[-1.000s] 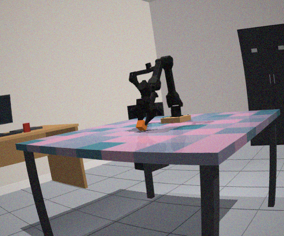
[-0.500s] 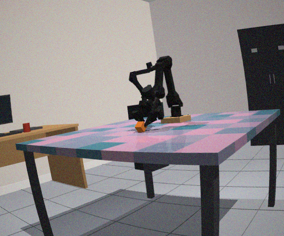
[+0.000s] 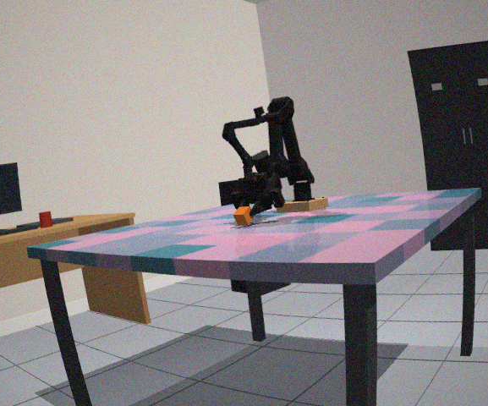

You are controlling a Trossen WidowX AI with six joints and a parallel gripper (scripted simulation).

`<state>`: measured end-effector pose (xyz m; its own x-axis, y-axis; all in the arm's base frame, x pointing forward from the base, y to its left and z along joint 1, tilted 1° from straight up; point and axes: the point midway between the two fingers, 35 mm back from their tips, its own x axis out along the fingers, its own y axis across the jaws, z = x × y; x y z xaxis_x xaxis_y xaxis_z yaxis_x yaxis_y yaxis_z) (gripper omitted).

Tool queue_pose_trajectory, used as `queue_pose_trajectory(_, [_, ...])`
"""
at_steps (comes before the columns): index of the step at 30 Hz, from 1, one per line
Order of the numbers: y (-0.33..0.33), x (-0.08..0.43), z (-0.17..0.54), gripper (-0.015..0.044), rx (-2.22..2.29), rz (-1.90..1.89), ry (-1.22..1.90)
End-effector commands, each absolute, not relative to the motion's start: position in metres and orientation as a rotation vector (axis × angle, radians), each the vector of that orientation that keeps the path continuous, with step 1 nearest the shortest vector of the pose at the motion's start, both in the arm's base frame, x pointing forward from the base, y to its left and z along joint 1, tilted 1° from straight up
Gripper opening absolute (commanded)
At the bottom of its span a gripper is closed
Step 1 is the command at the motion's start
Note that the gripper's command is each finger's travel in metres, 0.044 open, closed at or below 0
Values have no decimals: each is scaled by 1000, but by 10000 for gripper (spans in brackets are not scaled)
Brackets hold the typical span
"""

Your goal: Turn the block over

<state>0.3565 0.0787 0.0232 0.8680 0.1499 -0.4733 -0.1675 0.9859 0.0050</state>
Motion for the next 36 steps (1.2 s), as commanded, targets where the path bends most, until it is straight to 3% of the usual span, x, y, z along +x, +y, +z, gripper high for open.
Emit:
queue_pose_trajectory(1, [78,356,23,0,-41,162,478])
queue_pose_trajectory(12, [78,356,23,0,-41,162,478])
queue_pose_trajectory(29, [78,356,23,440,-41,162,478])
queue_pose_trajectory(36, [78,356,23,440,-41,162,478])
